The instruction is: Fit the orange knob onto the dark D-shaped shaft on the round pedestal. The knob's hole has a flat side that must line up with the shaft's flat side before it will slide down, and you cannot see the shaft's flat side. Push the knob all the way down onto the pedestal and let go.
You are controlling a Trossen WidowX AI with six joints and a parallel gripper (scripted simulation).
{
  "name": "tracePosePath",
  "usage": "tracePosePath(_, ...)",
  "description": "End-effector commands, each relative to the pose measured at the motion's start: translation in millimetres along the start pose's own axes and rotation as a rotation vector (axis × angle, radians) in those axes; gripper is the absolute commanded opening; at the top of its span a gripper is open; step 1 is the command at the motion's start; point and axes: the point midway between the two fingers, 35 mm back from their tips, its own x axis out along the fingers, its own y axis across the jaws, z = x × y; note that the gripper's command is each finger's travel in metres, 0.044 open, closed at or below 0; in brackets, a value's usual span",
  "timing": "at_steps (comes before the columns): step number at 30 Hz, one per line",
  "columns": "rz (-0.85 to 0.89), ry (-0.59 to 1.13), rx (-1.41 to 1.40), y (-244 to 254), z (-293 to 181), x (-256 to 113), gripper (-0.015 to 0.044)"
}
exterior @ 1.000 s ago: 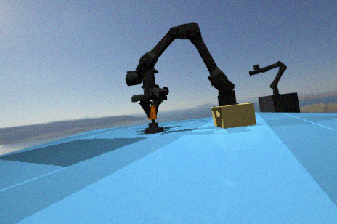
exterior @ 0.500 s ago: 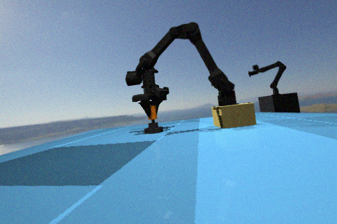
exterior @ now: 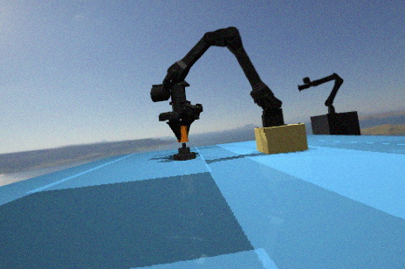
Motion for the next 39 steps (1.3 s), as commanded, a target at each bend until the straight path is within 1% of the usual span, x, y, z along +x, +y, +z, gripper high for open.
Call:
tracePosePath(1,-0.001,0.0,-0.007,0.0,-0.1,1.2,0.0)
tracePosePath(39,-0.001,0.0,-0.059,0.1,1.3,5.7,0.0)
